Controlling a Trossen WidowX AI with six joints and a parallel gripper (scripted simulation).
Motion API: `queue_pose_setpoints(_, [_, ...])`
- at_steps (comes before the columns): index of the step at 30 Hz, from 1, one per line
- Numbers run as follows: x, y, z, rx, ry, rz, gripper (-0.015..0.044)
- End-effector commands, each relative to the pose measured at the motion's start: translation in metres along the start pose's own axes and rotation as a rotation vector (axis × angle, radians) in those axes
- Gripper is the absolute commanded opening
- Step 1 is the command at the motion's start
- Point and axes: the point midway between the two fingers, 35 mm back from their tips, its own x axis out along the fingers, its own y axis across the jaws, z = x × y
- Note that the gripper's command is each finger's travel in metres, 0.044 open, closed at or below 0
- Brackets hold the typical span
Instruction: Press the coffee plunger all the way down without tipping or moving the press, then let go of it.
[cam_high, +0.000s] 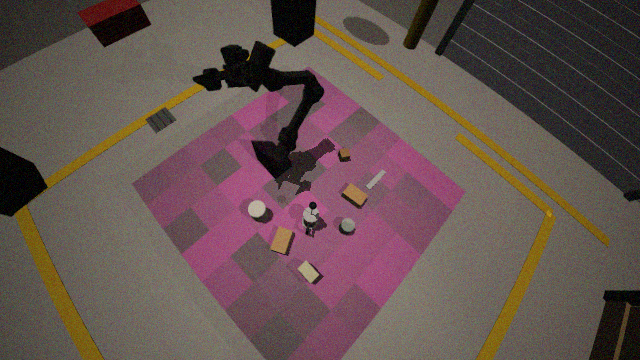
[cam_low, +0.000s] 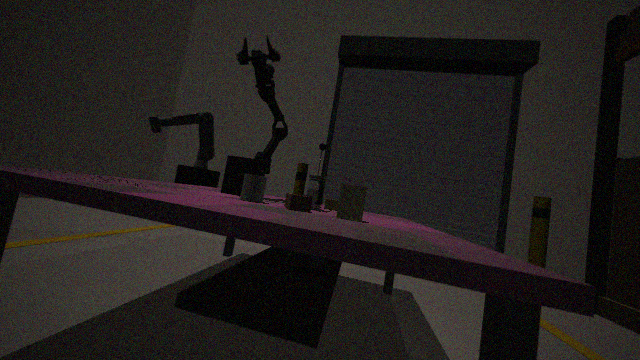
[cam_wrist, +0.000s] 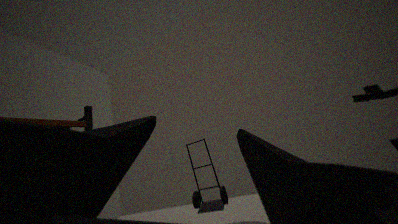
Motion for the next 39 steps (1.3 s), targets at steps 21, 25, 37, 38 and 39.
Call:
queue_pose_setpoints(21, [-0.161, 0.129, -0.340, -0.376, 1.197, 0.760, 0.0440])
queue_pose_setpoints(25, [-0.191, 0.139, -0.360, -0.375, 1.292, 0.861, 0.0440])
queue_pose_setpoints(37, [-0.223, 0.116, -0.405, -0.375, 1.291, 0.859, 0.0440])
queue_pose_setpoints(38, [-0.223, 0.117, -0.405, -0.375, 1.291, 0.859, 0.0440])
queue_pose_setpoints(39, [-0.223, 0.117, -0.405, -0.375, 1.291, 0.859, 0.0440])
